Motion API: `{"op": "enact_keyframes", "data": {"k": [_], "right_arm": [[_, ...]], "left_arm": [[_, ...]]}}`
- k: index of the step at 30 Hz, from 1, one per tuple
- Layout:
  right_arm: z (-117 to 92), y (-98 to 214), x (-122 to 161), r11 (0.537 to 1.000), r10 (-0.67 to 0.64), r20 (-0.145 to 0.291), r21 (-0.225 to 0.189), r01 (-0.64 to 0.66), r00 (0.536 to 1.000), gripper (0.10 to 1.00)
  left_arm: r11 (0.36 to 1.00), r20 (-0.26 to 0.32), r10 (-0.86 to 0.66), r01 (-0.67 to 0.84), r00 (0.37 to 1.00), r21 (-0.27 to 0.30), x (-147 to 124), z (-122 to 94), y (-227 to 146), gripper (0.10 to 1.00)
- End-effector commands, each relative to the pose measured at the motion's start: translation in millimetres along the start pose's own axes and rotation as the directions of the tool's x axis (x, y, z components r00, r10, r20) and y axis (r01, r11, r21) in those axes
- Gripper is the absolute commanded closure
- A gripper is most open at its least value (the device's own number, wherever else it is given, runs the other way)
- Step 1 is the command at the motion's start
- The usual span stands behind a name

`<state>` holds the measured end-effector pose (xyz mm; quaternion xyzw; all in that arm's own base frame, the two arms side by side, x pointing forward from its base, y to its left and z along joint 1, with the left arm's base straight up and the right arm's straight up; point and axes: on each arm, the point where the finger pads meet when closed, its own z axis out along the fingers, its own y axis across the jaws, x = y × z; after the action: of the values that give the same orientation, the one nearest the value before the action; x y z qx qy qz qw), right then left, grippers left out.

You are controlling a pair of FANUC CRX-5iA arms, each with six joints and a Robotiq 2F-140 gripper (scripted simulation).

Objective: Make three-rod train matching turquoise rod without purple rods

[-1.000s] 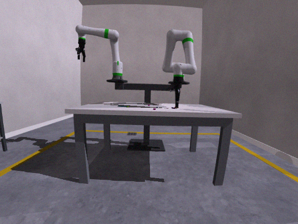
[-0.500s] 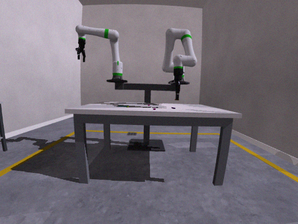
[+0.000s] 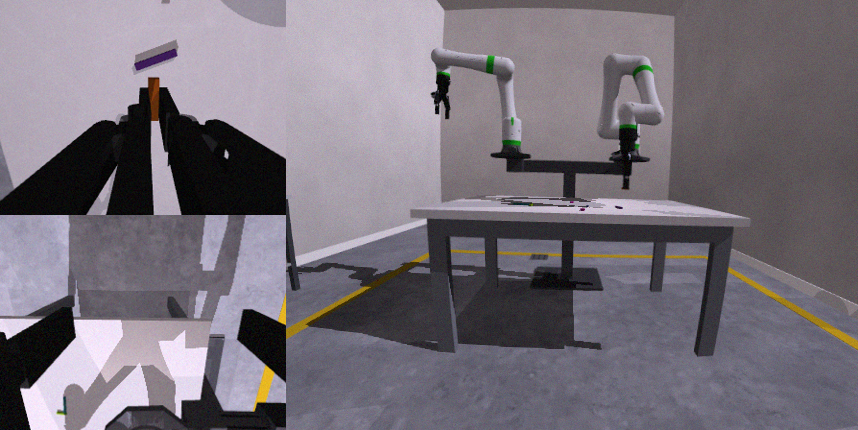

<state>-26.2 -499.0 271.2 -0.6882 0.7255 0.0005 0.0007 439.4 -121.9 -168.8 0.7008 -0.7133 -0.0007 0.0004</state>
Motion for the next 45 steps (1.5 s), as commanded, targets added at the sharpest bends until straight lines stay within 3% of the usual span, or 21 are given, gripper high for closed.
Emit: {"op": "enact_keyframes", "data": {"k": [1, 10, 12, 13, 21, 37, 45], "right_arm": [[-0.8, 0.1, 0.3, 1.000, 0.000, -0.002, 0.000, 0.000, 1.000, 0.098], [-0.8, 0.1, 0.3, 1.000, 0.000, -0.002, 0.000, 0.000, 1.000, 0.098], [-0.8, 0.1, 0.3, 1.000, 0.000, -0.002, 0.000, 0.000, 1.000, 0.098], [-0.8, 0.1, 0.3, 1.000, 0.000, -0.002, 0.000, 0.000, 1.000, 0.098], [-0.8, 0.1, 0.3, 1.000, 0.000, -0.002, 0.000, 0.000, 1.000, 0.098], [-0.8, 0.1, 0.3, 1.000, 0.000, -0.002, 0.000, 0.000, 1.000, 0.098], [-0.8, 0.1, 0.3, 1.000, 0.000, -0.002, 0.000, 0.000, 1.000, 0.098]], "left_arm": [[1.000, 0.000, -0.023, 0.023, 1.000, 0.002, 33.8, -0.7, -5.8, 0.974], [0.997, -0.001, -0.082, 0.082, 0.997, 0.002, 123.1, -0.8, -5.5, 0.974], [0.997, -0.001, -0.082, 0.082, 0.997, 0.002, 123.1, -0.8, -5.5, 0.974], [0.995, -0.001, -0.100, 0.100, 0.995, 0.001, 151.5, -0.8, -1.5, 0.974], [0.990, -0.001, -0.141, 0.141, 0.990, 0.001, 219.0, -0.6, 15.6, 0.974], [0.990, -0.001, -0.142, 0.142, 0.990, 0.001, 220.3, -0.1, 16.0, 0.974], [0.990, -0.001, -0.142, 0.142, 0.990, 0.001, 220.3, 11.9, 16.0, 0.974]]}}
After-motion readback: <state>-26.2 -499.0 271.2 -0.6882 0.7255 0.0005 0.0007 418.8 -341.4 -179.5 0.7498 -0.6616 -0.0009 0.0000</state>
